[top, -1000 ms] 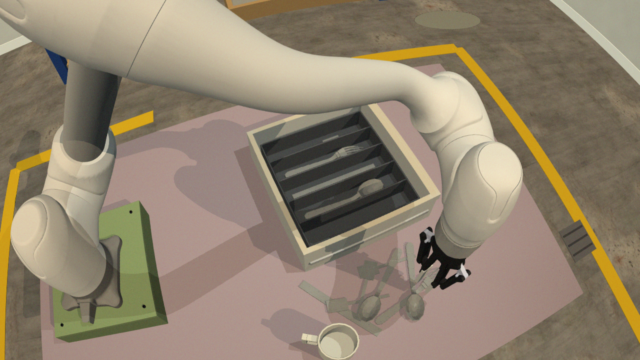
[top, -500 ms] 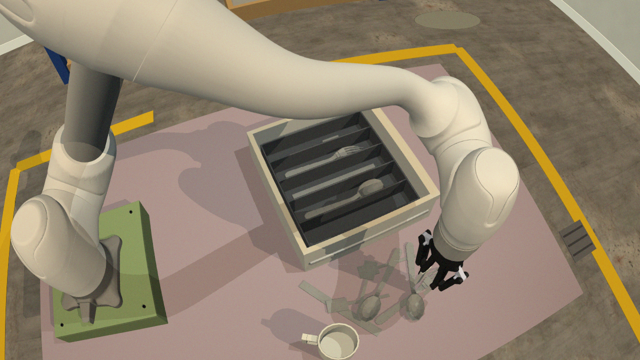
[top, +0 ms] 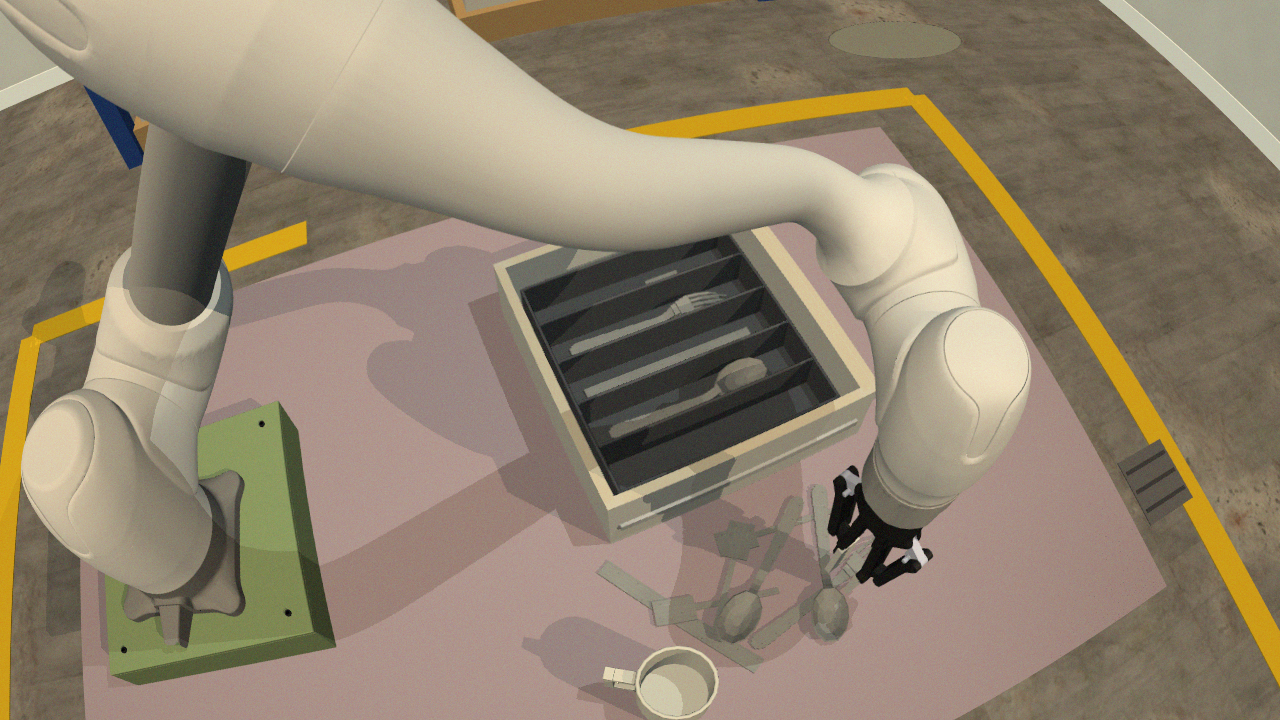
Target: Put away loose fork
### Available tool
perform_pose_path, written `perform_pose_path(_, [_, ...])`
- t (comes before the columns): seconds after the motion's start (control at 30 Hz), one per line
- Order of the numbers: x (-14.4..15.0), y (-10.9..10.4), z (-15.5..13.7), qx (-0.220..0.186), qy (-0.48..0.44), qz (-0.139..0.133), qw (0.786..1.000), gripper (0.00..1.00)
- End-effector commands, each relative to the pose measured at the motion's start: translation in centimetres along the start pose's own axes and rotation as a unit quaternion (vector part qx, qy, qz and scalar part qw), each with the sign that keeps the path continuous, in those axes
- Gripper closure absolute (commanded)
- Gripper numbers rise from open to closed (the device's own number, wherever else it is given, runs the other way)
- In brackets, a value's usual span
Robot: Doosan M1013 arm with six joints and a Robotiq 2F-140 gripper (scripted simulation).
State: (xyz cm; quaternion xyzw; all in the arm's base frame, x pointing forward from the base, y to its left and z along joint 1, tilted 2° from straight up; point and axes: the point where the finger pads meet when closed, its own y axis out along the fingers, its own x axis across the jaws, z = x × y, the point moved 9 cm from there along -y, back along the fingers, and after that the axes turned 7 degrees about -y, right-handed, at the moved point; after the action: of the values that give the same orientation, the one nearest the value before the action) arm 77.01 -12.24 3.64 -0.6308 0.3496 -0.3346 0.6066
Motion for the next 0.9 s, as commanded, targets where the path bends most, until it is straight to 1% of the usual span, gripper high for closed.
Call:
perform_pose_path(0.0, [-0.2,0.47,0.0,0.001,0.003,0.002,1.0,0.82])
perform_pose_path(0.83, [-0.2,0.6,0.0,0.001,0.003,0.002,1.0,0.82])
perform_pose_path(0.87, [-0.2,0.6,0.0,0.001,0.003,0.002,1.0,0.97])
